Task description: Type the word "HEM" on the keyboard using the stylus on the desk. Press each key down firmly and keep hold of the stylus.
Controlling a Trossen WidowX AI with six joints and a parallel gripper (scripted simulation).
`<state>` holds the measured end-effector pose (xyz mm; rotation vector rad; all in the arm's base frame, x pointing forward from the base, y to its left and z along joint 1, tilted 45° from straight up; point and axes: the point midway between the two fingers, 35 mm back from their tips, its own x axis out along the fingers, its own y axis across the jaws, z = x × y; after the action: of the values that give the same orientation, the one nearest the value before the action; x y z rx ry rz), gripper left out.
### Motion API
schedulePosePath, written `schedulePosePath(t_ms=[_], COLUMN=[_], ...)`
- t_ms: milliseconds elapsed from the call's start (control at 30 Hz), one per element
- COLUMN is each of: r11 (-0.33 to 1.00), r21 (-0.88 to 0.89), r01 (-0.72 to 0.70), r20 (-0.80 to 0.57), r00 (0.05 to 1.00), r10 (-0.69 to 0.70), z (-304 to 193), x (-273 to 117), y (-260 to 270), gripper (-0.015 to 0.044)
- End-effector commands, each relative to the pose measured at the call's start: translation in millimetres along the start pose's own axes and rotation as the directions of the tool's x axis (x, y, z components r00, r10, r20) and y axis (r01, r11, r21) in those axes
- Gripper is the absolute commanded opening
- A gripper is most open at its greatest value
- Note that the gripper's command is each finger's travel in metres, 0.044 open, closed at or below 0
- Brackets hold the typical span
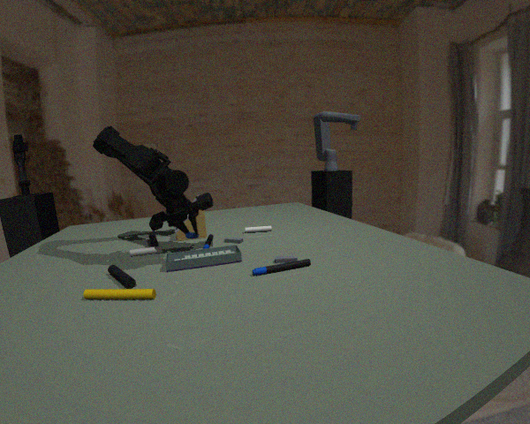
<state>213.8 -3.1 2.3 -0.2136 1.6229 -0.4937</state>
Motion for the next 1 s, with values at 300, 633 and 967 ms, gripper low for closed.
schedulePosePath(t_ms=[300, 633, 967], r11=[0.936, 0.840, 0.743], r21=[-0.346, -0.536, -0.572], r01=[-0.067, 0.085, 0.348], r20=[0.348, 0.592, 0.782], r00=[0.917, 0.747, 0.505], r10=[0.194, 0.303, 0.365], z=[22, 36, 41], x=[-9, -32, -64], y=[24, 36, 39], gripper=[0.0000, 0.0000, 0.0000])
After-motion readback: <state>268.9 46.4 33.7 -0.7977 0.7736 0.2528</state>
